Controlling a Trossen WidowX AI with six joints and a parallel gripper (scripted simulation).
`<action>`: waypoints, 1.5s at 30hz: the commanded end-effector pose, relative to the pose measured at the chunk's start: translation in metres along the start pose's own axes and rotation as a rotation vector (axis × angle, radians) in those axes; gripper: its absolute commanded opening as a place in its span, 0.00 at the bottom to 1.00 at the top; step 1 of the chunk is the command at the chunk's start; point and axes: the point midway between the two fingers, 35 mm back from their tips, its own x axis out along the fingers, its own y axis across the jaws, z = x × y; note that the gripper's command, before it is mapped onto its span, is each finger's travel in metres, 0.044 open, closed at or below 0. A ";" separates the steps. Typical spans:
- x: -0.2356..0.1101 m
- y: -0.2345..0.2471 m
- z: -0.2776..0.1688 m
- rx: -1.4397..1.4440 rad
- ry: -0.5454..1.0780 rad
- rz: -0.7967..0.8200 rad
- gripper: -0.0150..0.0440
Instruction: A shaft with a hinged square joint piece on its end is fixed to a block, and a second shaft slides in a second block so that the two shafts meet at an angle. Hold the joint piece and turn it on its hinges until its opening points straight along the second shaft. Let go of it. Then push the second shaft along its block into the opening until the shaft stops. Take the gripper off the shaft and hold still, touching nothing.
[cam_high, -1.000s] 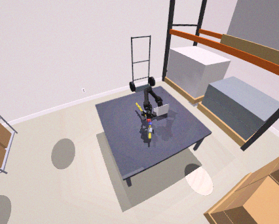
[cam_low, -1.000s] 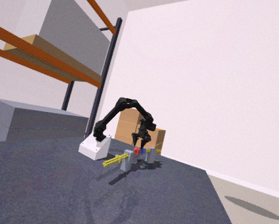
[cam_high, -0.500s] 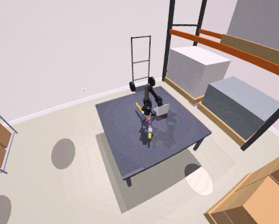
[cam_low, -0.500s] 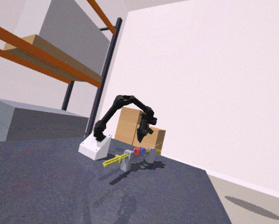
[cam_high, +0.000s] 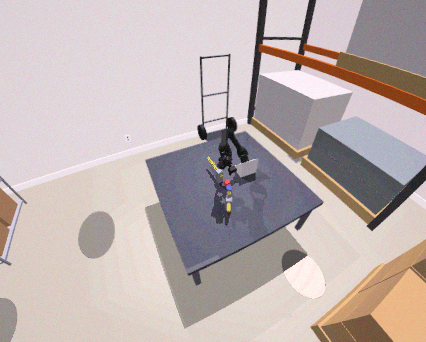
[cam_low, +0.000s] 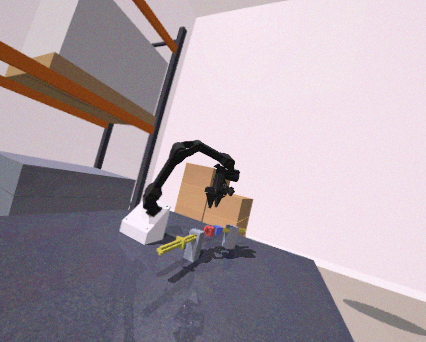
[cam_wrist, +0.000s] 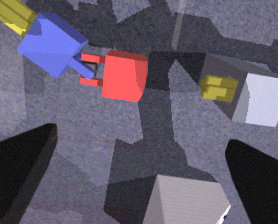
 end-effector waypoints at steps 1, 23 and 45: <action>-0.005 0.000 -0.001 0.046 0.001 0.010 1.00; 0.015 -0.030 0.004 0.514 0.089 0.158 1.00; 0.042 -0.070 0.003 1.218 0.276 0.341 1.00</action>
